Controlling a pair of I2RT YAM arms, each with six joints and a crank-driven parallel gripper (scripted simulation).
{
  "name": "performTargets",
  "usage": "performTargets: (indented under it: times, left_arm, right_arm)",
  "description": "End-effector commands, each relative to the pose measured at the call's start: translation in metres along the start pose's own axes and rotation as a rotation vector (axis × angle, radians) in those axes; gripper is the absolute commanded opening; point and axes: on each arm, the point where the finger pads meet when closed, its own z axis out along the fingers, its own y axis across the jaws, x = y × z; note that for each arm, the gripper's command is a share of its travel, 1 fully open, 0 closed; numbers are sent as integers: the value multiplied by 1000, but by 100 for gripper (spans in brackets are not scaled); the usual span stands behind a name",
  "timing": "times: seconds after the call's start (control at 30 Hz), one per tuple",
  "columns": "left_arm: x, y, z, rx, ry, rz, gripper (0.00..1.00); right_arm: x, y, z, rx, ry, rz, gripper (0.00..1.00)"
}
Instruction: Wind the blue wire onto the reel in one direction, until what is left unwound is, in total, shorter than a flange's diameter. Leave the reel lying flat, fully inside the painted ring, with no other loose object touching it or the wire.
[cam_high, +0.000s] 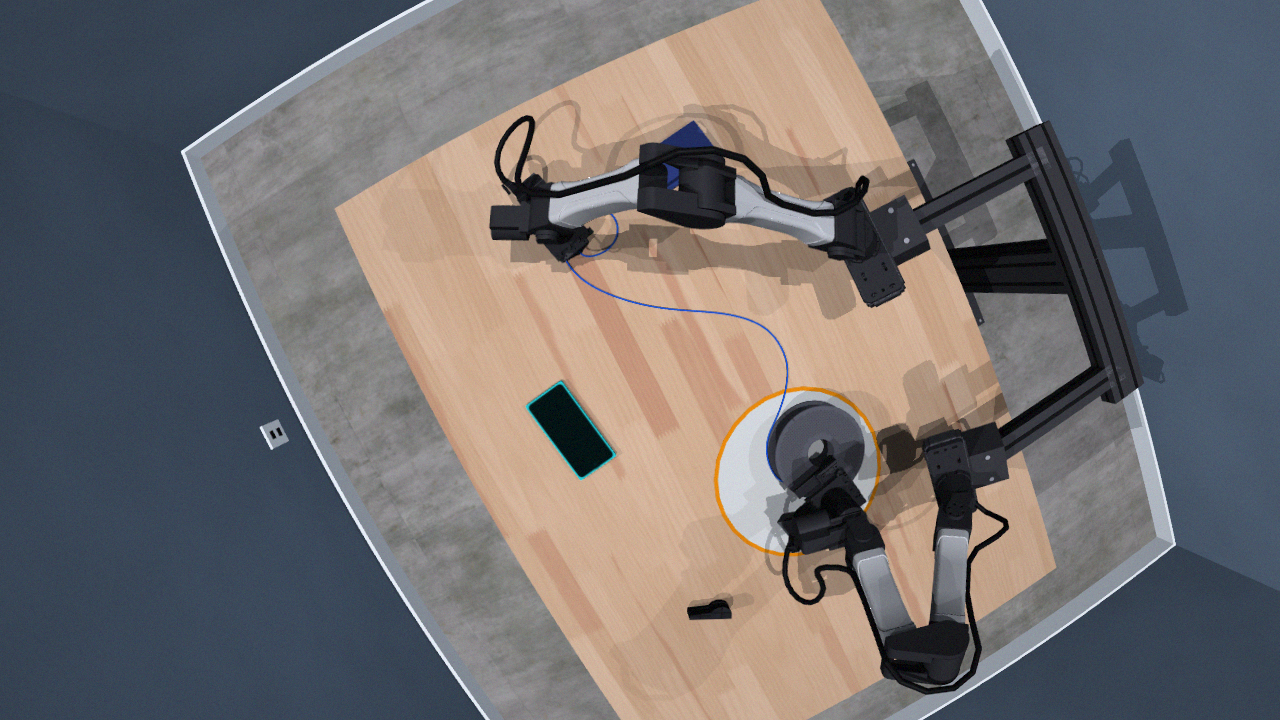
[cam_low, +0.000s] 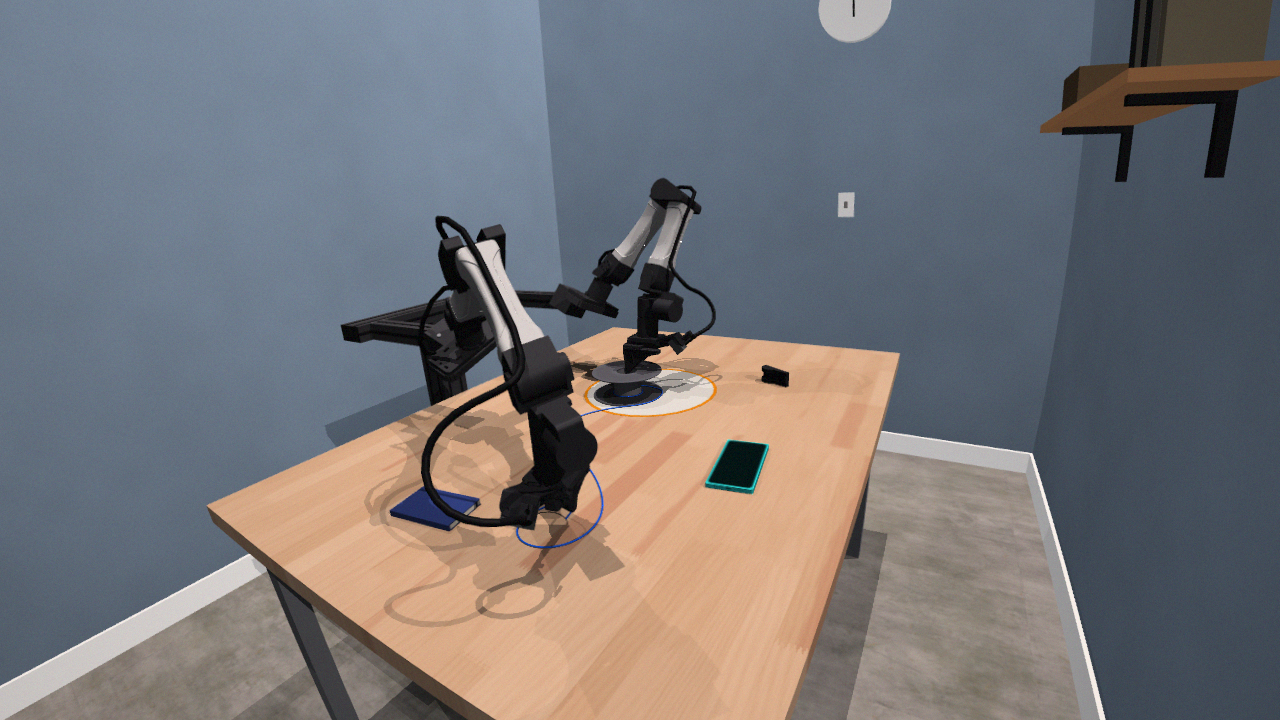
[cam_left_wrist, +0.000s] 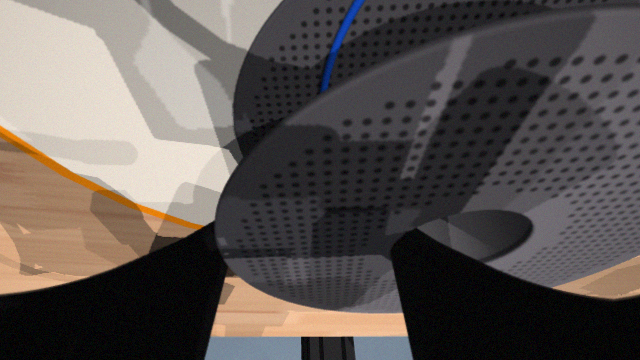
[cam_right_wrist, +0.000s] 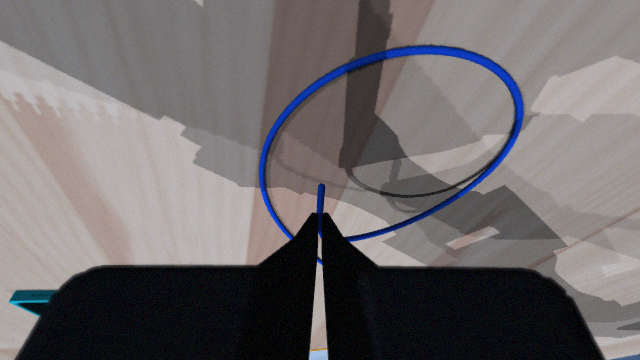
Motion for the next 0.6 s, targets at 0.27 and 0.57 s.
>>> performTargets:
  times: [0.27,0.57]
  left_arm:
    - [-18,0,2,5,-36,-708,70]
    - [-20,2,2,-19,-80,-936,94]
  right_arm:
    - [-6,11,-12,-36,-31,35,0]
    - [-8,11,-14,-37,-30,85,0]
